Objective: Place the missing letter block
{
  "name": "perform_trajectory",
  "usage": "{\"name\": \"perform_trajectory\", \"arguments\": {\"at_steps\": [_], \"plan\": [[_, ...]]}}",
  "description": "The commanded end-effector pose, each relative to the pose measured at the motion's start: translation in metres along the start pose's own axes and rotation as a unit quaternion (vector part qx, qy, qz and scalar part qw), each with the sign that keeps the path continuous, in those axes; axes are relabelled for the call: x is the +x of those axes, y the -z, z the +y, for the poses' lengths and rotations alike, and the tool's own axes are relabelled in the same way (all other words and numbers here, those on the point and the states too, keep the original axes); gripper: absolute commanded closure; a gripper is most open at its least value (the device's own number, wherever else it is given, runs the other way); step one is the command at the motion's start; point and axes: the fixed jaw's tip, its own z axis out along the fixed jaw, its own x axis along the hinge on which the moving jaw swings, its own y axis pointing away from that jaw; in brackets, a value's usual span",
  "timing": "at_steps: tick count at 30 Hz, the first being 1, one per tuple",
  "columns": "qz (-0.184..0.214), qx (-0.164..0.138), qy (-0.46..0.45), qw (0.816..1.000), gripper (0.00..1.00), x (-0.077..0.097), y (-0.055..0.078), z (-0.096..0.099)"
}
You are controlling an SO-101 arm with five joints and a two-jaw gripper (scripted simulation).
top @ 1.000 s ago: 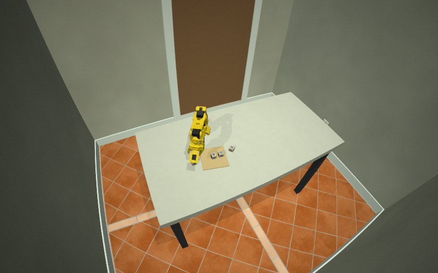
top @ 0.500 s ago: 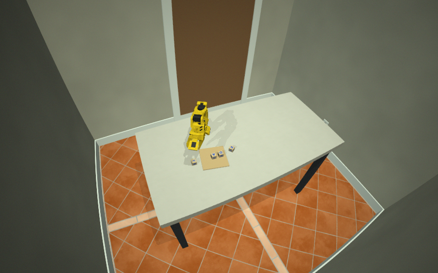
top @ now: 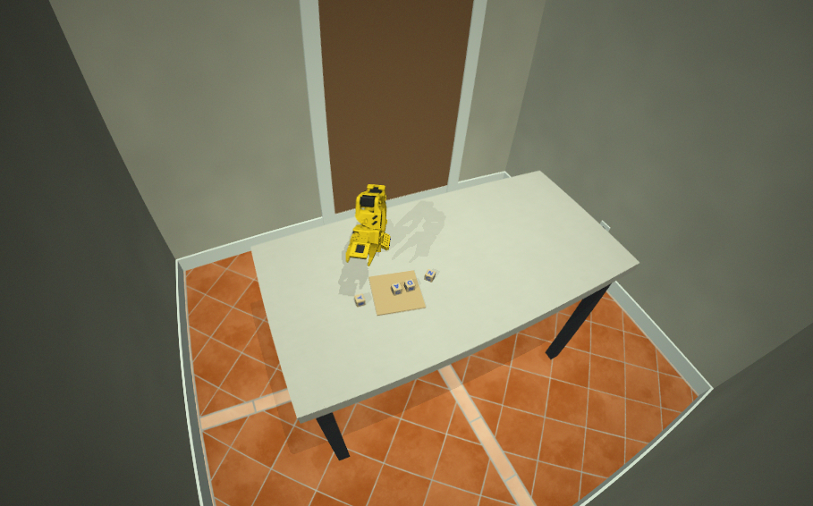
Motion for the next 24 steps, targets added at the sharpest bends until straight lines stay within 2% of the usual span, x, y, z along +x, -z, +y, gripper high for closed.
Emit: {"name": "perform_trajectory", "arguments": {"at_steps": [1,24], "plan": [[-0.062,-0.004,0.000,0.998,0.68,-0.0102,0.0208,-0.0006],[-0.061,0.000,0.050,0.997,0.68,-0.0098,0.0198,-0.0014]]}}
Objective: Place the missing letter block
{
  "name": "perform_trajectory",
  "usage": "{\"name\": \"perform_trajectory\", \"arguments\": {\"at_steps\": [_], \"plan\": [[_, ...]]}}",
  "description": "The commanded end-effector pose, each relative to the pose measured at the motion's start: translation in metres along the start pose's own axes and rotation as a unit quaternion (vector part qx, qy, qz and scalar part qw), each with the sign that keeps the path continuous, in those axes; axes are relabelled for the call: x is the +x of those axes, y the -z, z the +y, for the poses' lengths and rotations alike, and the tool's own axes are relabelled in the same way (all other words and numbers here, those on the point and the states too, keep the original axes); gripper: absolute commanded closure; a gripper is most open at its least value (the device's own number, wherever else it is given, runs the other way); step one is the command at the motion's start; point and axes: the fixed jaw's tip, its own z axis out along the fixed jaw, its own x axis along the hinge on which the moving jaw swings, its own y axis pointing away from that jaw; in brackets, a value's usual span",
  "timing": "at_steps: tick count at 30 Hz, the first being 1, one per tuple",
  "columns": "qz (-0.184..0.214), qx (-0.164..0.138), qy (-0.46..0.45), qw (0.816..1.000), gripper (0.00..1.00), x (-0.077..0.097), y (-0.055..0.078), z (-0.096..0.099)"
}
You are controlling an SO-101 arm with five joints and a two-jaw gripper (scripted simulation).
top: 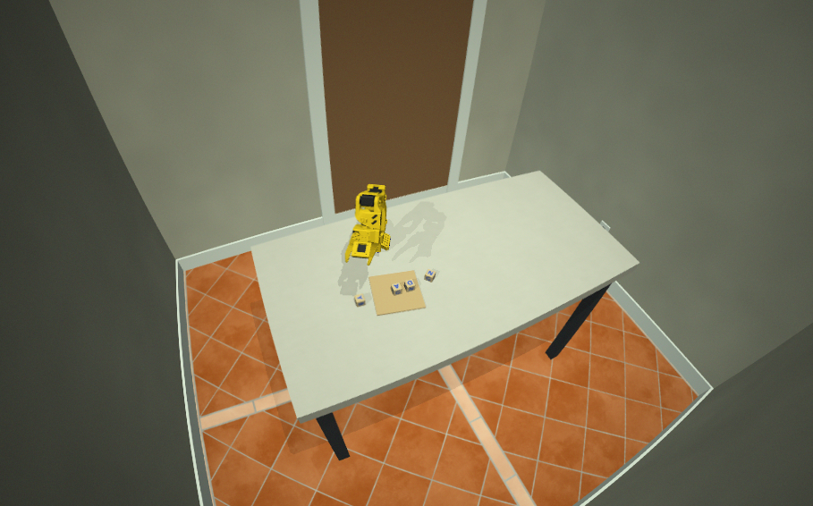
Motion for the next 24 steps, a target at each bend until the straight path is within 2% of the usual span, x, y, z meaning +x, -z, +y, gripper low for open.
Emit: {"name": "perform_trajectory", "arguments": {"at_steps": [1,12,22,24], "plan": [[-0.057,0.002,0.019,0.998,0.68,-0.0100,0.0183,-0.0012],[-0.055,0.007,0.088,0.995,0.68,-0.0094,0.0169,-0.0025],[-0.051,0.015,0.199,0.979,0.68,-0.0084,0.0148,-0.0049],[-0.051,0.015,0.199,0.979,0.68,-0.0084,0.0148,-0.0049]]}}
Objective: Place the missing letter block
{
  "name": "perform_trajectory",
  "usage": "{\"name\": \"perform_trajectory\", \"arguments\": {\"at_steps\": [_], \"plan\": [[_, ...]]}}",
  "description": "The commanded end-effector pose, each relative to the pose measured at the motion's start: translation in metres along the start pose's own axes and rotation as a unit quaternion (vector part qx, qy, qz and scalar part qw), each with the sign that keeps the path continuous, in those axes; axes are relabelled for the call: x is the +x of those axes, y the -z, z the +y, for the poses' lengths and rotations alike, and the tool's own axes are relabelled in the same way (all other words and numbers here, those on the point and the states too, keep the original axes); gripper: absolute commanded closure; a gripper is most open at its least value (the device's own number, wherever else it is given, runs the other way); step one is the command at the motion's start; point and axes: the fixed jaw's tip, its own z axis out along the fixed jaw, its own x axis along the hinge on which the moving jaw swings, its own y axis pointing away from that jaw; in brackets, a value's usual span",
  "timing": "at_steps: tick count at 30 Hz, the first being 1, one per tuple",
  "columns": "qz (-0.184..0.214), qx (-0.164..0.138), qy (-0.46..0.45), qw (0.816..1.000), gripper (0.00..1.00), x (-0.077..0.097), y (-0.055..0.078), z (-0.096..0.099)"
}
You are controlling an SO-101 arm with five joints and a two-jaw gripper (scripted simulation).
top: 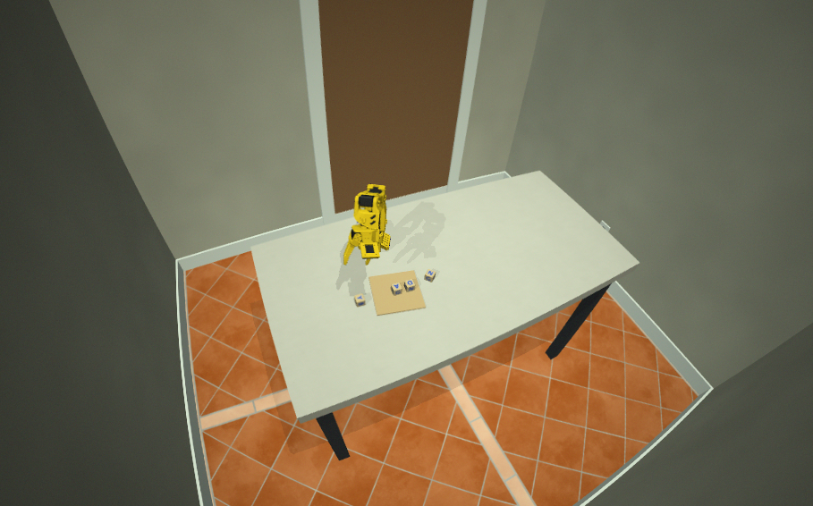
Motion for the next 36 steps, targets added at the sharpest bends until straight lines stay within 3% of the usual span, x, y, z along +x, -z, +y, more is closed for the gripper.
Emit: {"name": "perform_trajectory", "arguments": {"at_steps": [1,8,18,25,32,34,36], "plan": [[-0.051,0.022,0.033,0.998,0.68,-0.010,0.015,-0.005],[-0.045,0.028,0.136,0.989,0.68,-0.009,0.013,-0.007],[-0.037,0.034,0.270,0.962,0.68,-0.007,0.011,-0.010],[-0.028,0.038,0.395,0.917,0.68,-0.005,0.009,-0.014],[-0.019,0.041,0.520,0.853,0.68,-0.003,0.006,-0.018],[-0.019,0.041,0.520,0.853,0.68,-0.003,0.006,-0.018],[-0.016,0.042,0.555,0.831,0.68,-0.003,0.005,-0.020]]}}
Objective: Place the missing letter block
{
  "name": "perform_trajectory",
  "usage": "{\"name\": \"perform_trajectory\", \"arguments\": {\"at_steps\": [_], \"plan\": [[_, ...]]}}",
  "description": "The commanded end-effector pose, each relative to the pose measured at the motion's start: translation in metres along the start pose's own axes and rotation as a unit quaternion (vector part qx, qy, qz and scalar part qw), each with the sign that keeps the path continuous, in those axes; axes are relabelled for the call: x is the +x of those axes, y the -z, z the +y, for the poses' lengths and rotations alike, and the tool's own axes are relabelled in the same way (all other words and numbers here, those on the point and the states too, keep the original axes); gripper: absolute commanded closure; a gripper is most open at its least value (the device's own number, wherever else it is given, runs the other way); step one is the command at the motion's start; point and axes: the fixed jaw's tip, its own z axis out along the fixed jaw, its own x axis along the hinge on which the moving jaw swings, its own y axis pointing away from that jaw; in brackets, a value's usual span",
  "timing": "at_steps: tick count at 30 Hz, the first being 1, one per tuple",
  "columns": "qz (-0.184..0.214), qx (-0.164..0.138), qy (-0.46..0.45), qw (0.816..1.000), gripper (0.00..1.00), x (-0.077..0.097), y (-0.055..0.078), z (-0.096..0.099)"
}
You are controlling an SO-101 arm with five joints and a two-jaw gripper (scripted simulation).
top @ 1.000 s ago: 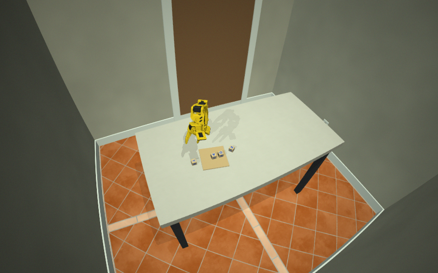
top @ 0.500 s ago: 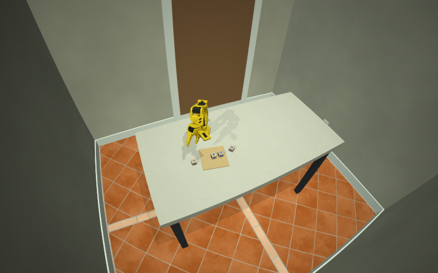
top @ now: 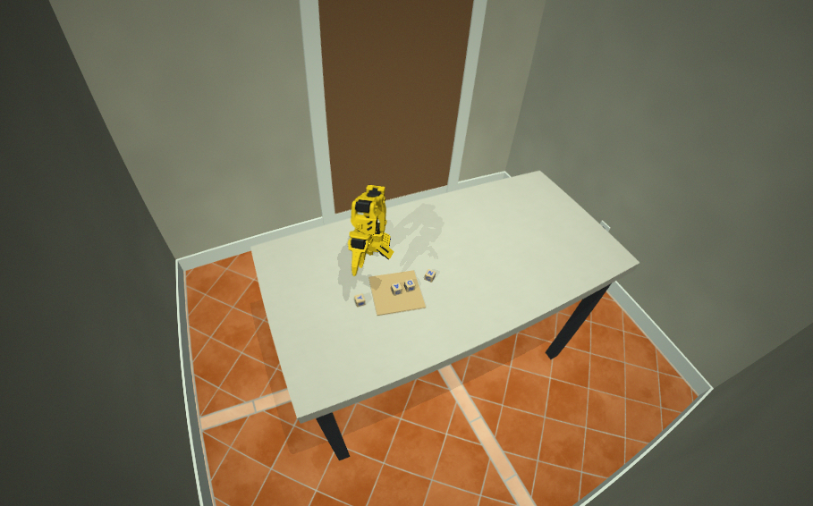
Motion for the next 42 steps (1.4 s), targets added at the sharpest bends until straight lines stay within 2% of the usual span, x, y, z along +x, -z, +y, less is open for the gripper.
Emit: {"name": "perform_trajectory", "arguments": {"at_steps": [1,7,13,15,16,22,30,32,42], "plan": [[0.002,0.064,0.067,0.996,0.68,0.003,0.017,-0.014],[0.012,0.061,0.191,0.980,0.68,0.007,0.015,-0.015],[0.021,0.056,0.311,0.948,0.68,0.011,0.013,-0.017],[0.021,0.056,0.311,0.948,0.68,0.011,0.013,-0.017],[0.022,0.055,0.331,0.942,0.68,0.011,0.013,-0.018],[0.030,0.048,0.442,0.895,0.68,0.015,0.011,-0.020],[0.037,0.039,0.571,0.819,0.68,0.018,0.009,-0.023],[0.037,0.039,0.571,0.819,0.68,0.018,0.009,-0.023],[0.043,0.028,0.698,0.714,0.68,0.022,0.006,-0.026]]}}
